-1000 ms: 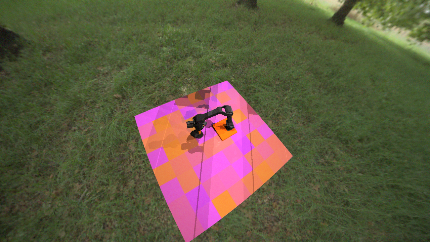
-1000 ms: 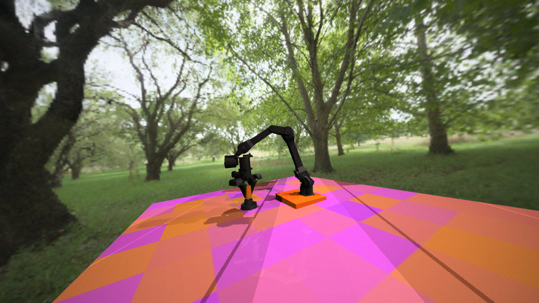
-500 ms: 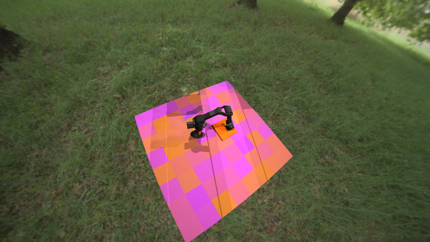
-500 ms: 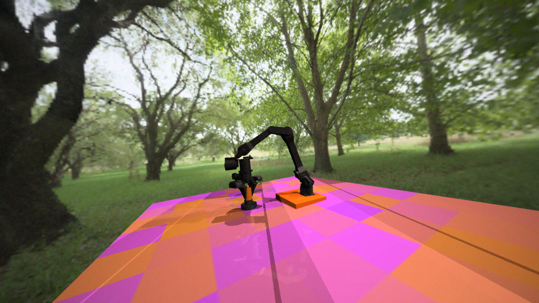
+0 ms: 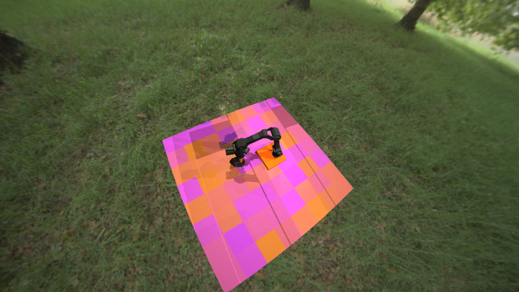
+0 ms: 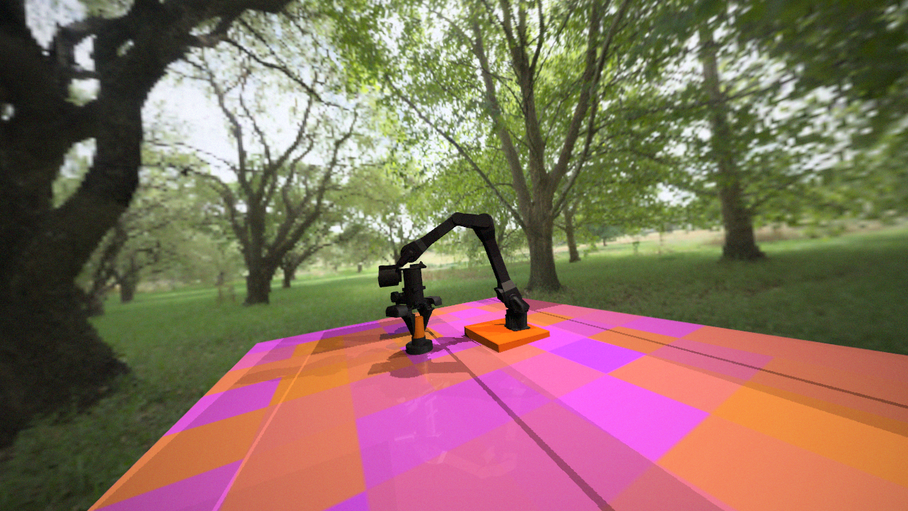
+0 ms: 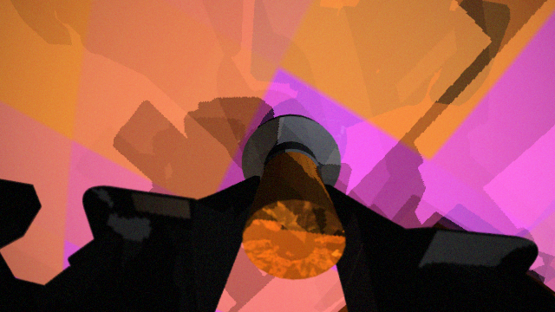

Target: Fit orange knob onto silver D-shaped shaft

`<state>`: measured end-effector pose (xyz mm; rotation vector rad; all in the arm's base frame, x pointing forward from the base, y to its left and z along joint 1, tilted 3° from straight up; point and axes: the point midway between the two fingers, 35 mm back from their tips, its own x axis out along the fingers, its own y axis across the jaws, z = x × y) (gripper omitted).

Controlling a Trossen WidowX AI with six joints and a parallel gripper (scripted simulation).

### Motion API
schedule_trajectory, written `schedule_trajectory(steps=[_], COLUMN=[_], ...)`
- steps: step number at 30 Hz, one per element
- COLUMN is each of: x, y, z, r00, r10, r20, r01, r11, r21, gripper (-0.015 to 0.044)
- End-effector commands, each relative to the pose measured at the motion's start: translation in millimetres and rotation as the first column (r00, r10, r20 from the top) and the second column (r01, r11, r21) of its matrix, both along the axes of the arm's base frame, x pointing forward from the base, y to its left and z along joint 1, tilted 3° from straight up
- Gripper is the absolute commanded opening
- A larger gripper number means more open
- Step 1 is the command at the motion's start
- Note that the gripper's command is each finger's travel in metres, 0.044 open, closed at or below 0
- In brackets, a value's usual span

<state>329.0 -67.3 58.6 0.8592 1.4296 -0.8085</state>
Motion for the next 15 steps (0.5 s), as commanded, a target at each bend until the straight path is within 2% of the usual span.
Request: schedule_trajectory(steps=[1, 7, 15], x=[0.0, 0.0, 1.5], y=[0.0, 0.0, -0.7], z=[0.2, 0.2, 8.8], r00=[1.000, 1.000, 1.000], r10=[-0.003, -0.003, -0.003], r20=[0.000, 0.000, 0.000], r01=[0.003, 0.003, 0.003], r11=[1.000, 1.000, 1.000], r21=[0.000, 0.000, 0.000], gripper=[0.0289, 0.0440, 0.0440])
